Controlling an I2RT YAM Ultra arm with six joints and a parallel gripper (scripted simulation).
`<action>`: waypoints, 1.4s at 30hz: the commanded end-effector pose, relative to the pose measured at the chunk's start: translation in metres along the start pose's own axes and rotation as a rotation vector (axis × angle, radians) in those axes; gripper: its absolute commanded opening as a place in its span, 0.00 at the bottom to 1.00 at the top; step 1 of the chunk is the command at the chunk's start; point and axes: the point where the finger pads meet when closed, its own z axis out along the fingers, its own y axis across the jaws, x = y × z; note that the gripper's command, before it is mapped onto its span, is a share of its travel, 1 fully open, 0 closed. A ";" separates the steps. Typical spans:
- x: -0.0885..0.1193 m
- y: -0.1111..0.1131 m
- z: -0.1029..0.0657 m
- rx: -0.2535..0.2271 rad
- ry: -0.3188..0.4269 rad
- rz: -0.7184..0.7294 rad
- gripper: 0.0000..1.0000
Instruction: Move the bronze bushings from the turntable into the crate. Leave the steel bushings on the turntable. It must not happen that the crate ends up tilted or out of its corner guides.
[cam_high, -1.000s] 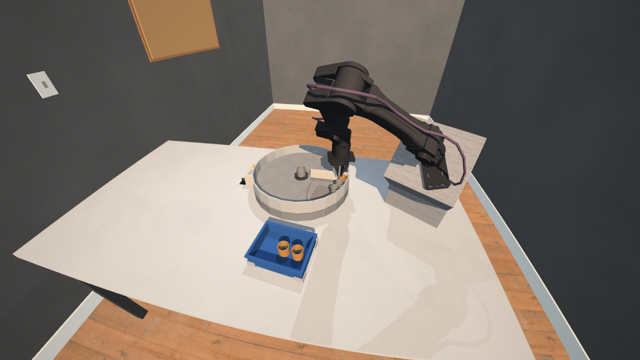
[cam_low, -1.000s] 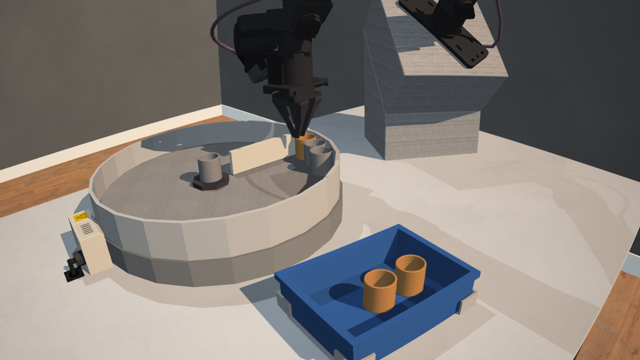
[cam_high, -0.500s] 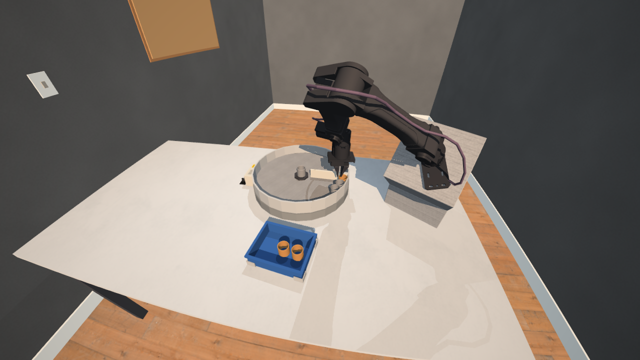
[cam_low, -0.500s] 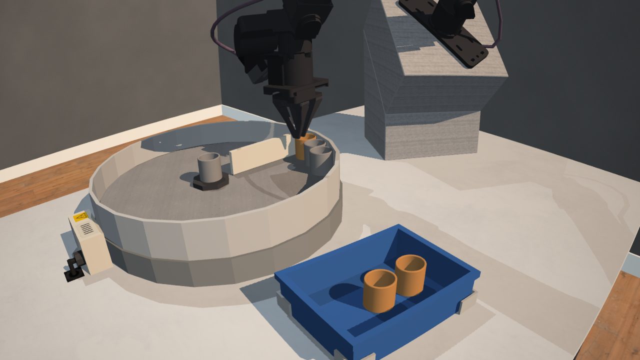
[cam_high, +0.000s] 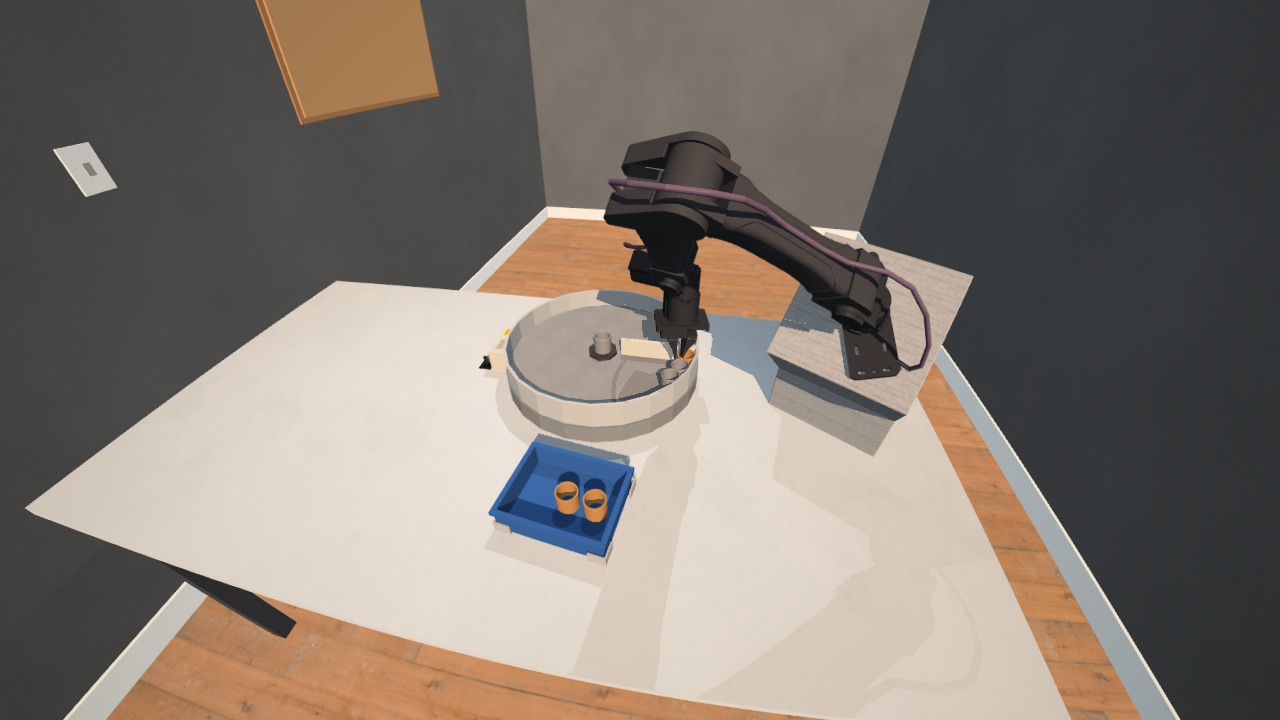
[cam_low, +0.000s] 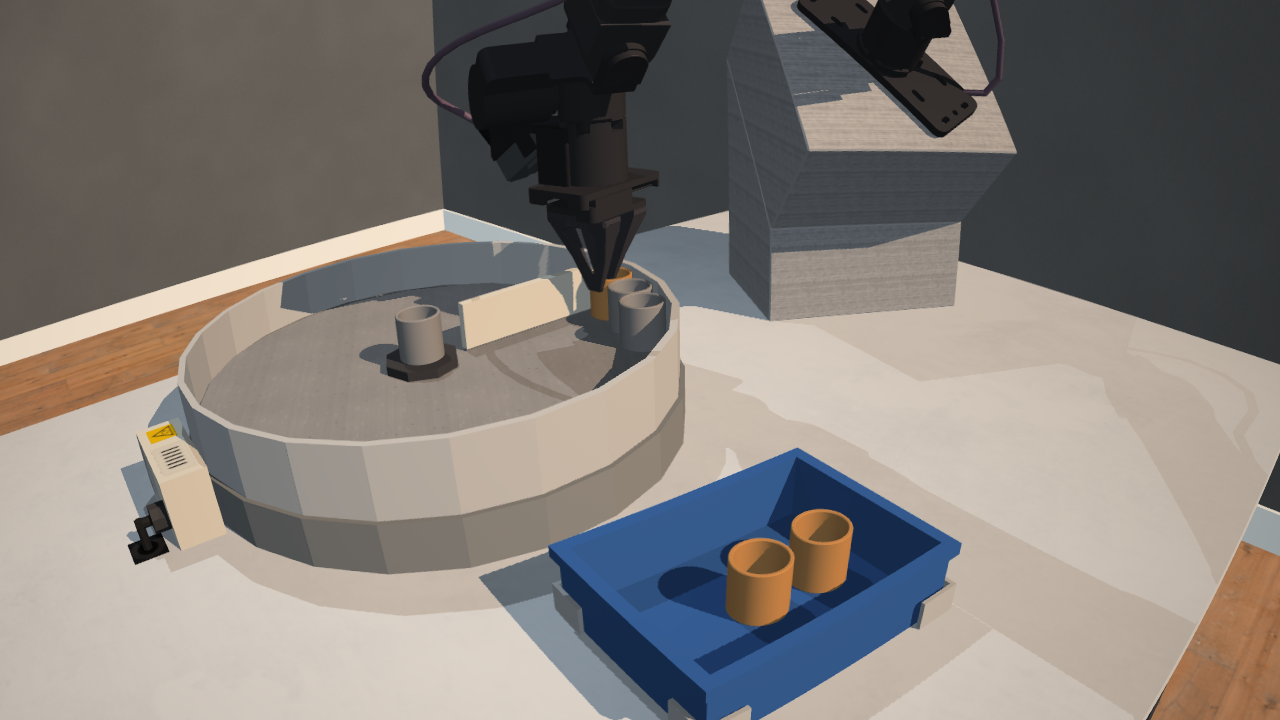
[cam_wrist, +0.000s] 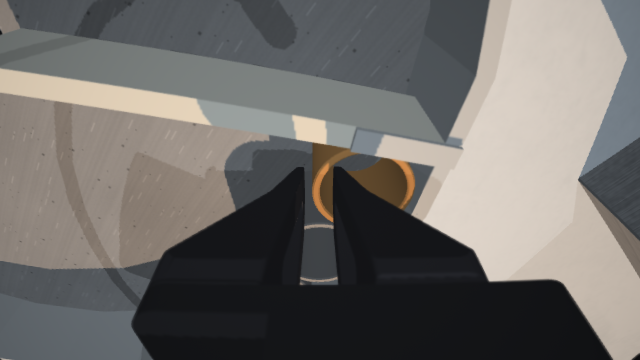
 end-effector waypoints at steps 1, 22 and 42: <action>-0.003 -0.008 0.000 -0.007 -0.004 0.029 0.13; -0.003 -0.008 0.000 -0.008 -0.005 0.025 0.13; 0.000 -0.010 0.005 0.002 0.001 0.024 0.13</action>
